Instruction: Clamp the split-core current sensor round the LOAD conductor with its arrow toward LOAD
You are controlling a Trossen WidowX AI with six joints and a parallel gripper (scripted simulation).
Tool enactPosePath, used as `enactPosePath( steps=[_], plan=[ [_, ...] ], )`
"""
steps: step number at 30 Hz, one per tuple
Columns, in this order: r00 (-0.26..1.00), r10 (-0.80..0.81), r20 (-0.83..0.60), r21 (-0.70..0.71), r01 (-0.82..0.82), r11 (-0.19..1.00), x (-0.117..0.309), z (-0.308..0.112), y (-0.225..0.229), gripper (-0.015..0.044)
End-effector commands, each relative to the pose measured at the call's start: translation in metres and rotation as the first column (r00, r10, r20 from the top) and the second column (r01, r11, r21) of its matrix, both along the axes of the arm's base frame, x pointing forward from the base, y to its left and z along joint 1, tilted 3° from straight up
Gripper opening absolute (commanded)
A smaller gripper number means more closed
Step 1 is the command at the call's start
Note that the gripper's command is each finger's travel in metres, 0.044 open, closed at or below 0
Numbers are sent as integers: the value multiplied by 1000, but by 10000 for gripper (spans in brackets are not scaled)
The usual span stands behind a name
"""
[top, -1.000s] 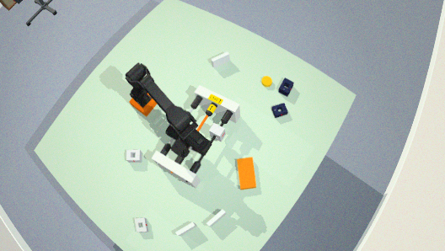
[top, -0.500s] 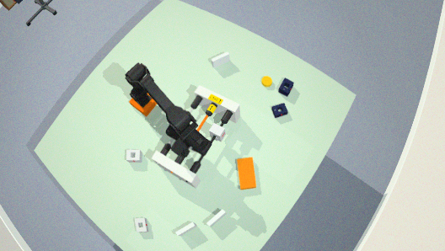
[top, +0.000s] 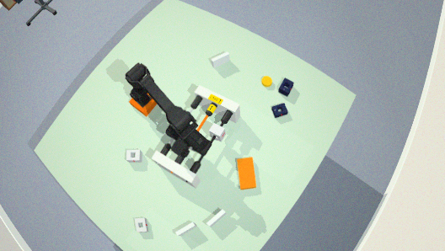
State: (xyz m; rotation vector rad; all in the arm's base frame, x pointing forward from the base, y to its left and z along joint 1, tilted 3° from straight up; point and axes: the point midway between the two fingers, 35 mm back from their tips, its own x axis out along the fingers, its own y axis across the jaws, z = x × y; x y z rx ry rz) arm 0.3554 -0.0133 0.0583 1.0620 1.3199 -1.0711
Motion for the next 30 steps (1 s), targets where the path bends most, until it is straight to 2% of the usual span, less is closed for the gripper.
enactPosePath(
  steps=[1,18,30],
  plan=[
    [1000,0,-1,0,0,1000,0,0,0,256],
    [1000,0,-1,0,0,1000,0,0,0,256],
    [1000,0,0,0,0,1000,0,0,0,176]
  ],
)
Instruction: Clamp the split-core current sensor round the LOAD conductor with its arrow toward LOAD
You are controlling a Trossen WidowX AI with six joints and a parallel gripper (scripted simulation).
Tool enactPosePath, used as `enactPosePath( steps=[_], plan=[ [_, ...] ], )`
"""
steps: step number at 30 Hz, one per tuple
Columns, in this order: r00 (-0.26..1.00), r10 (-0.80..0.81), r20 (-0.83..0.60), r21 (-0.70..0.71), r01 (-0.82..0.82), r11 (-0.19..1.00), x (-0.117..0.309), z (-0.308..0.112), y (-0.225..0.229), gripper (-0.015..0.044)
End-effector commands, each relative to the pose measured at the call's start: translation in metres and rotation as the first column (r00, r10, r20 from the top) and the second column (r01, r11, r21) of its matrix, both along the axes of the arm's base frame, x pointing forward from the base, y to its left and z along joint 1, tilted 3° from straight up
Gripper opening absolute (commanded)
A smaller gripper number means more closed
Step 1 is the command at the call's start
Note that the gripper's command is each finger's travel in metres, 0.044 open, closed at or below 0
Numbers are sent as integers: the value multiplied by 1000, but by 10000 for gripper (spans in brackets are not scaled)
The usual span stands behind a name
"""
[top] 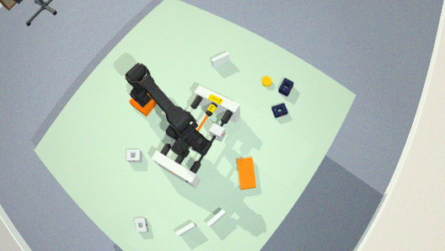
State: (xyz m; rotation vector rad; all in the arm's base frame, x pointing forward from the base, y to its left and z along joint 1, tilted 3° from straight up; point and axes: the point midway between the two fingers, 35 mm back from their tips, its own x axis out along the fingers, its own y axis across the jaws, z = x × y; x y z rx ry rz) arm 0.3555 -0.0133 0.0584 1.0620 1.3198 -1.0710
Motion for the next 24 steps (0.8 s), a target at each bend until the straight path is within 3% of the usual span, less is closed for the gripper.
enactPosePath(
  steps=[1,11,15,24],
  plan=[
    [1000,0,0,0,0,1000,0,0,0,169],
    [1000,0,0,0,0,1000,0,0,0,102],
    [1000,0,1,1,0,1000,0,2,0,0],
    [1000,0,-1,0,0,1000,0,0,0,0]
  ],
)
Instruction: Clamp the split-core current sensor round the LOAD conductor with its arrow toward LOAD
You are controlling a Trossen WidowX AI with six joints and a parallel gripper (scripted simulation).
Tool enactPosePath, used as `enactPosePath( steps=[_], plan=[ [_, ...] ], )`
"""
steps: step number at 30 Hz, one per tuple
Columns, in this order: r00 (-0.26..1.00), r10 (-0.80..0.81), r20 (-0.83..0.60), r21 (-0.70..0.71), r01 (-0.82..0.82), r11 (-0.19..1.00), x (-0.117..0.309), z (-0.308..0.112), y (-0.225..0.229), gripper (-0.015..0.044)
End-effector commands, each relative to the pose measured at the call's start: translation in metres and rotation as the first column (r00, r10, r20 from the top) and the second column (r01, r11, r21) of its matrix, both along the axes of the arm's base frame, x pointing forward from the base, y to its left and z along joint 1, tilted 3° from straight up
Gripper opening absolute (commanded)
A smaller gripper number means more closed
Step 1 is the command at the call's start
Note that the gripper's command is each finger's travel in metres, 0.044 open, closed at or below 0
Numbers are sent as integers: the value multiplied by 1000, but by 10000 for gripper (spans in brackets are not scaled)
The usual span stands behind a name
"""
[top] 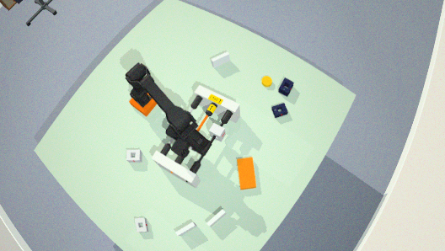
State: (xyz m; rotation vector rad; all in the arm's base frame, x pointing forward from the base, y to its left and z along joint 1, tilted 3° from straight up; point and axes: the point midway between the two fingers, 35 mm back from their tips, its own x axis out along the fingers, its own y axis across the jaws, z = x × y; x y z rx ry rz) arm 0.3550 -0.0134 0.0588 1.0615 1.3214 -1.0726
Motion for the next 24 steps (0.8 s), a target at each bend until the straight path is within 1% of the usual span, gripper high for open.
enactPosePath(
  steps=[1,20,24],
  plan=[
    [1000,0,1,0,0,1000,0,0,0,0],
    [1000,0,0,0,0,1000,-1,-5,0,0],
    [1000,0,2,0,0,1000,0,-1,0,105]
  ],
)
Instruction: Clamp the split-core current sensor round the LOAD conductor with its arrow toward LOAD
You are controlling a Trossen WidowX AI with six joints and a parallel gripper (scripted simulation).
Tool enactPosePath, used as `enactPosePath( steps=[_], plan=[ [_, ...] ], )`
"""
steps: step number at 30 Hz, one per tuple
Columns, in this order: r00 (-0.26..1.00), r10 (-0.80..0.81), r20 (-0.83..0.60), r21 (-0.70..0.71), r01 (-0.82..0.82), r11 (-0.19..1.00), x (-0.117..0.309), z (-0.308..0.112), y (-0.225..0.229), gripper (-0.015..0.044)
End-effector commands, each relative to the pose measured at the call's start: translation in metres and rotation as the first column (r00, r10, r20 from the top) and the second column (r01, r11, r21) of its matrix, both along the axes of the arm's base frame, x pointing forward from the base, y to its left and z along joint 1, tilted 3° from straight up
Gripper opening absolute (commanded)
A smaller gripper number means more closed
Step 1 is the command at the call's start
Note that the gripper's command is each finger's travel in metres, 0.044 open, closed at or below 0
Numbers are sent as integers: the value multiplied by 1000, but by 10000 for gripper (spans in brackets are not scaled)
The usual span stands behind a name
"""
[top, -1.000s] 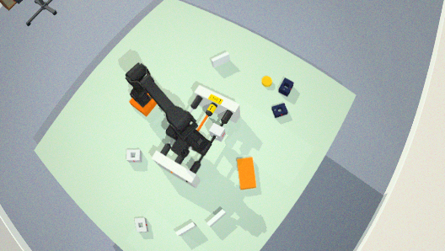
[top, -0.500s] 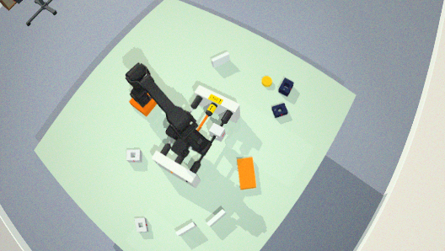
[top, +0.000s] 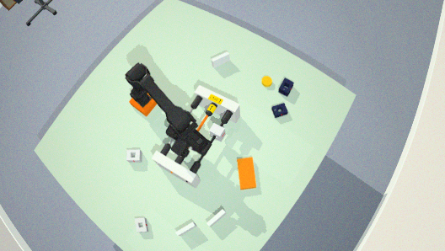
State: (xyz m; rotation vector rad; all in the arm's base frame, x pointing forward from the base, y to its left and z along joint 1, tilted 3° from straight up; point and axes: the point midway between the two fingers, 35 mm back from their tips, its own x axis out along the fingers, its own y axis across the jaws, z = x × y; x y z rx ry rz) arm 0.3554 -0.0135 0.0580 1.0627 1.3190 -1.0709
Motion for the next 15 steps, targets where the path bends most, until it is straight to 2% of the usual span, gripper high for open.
enactPosePath(
  steps=[1,6,15],
  plan=[
    [1000,0,-1,0,0,1000,0,0,0,131],
    [1000,0,-1,0,0,1000,0,0,0,256],
    [1000,0,-1,0,0,1000,0,0,0,256]
  ],
)
